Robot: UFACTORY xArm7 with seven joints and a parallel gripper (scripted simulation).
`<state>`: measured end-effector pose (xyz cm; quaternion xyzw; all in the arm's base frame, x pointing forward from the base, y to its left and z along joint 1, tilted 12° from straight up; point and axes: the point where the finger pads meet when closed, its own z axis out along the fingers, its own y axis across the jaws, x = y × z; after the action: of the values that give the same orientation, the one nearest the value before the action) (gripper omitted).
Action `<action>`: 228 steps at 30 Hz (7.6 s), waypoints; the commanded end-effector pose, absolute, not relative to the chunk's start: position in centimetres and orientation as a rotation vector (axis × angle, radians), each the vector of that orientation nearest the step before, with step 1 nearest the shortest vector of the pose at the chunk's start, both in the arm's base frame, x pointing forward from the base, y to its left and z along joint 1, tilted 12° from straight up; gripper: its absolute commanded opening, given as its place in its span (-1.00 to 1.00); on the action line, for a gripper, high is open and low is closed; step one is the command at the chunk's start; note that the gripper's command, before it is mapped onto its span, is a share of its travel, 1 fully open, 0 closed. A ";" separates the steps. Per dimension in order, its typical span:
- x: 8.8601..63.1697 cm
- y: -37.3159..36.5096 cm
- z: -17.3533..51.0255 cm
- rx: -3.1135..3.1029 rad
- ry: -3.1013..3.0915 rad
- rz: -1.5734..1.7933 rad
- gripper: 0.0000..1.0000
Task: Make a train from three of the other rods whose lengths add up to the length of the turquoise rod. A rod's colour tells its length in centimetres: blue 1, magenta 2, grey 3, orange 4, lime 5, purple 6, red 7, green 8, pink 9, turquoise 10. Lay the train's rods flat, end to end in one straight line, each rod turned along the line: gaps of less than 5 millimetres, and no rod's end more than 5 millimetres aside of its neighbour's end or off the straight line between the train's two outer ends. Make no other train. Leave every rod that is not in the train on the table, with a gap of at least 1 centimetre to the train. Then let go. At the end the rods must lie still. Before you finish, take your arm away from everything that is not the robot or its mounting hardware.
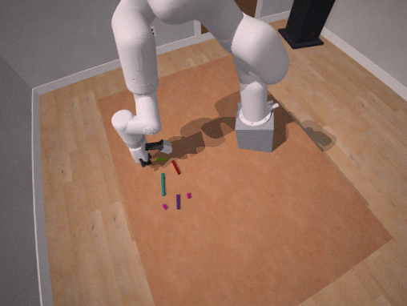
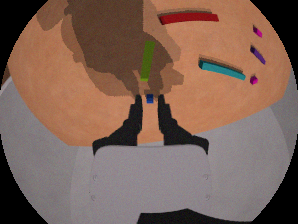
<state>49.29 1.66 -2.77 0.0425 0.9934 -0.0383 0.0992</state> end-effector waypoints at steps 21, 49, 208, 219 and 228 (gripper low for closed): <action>49.7 1.6 -3.8 0.125 2.935 -0.112 -0.51; 49.7 1.6 -3.8 0.125 2.935 -0.112 -0.51; 37.9 -4.0 -4.4 0.927 2.776 -0.025 -0.92; 37.9 -4.0 -4.4 0.927 2.776 -0.025 -0.92; 37.9 -4.0 -4.4 0.927 2.776 -0.025 -0.92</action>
<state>37.83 -4.03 -4.52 0.3150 0.9431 -0.0091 0.1062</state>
